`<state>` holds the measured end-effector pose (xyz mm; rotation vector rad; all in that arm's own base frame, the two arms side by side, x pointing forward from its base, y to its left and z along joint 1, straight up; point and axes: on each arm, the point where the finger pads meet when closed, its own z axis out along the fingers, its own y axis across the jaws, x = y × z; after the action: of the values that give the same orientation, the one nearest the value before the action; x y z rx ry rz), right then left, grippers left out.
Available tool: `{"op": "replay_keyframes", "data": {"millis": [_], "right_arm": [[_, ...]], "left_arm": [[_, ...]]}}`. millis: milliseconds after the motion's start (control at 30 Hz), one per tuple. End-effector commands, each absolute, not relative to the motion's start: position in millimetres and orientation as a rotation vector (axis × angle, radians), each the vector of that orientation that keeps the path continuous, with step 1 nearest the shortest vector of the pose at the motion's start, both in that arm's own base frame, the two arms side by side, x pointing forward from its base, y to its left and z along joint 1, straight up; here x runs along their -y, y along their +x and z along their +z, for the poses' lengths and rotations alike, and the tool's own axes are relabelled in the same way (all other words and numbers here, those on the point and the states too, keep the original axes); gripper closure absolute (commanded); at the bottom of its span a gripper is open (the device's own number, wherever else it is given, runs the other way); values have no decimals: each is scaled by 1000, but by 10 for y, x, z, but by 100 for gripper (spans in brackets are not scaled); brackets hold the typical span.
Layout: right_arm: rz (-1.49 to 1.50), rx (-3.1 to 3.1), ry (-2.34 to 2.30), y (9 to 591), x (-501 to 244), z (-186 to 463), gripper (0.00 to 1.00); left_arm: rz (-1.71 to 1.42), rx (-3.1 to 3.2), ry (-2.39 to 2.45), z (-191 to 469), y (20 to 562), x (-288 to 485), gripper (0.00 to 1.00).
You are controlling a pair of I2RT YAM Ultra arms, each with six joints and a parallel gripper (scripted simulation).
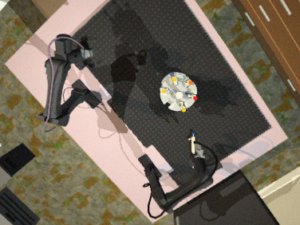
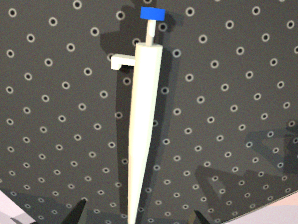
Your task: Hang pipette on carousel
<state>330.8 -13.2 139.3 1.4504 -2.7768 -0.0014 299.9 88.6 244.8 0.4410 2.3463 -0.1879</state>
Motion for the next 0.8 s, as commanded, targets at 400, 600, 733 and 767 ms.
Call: {"op": "replay_keyframes", "data": {"millis": [400,600,733,767], "right_arm": [[-1,2745,1560,3313,109,1094,46],[-24,2725,1546,3304,109,847,46],[-24,2725,1546,3303,109,793,46],[11,2757,1564,3379,112,883,46]], "left_arm": [[-176,-2313,449,2529,3035,-910,0],[-176,-2313,449,2529,3035,-910,0],[-176,-2313,449,2529,3035,-910,0],[-176,-2313,449,2529,3035,-910,0]]}}
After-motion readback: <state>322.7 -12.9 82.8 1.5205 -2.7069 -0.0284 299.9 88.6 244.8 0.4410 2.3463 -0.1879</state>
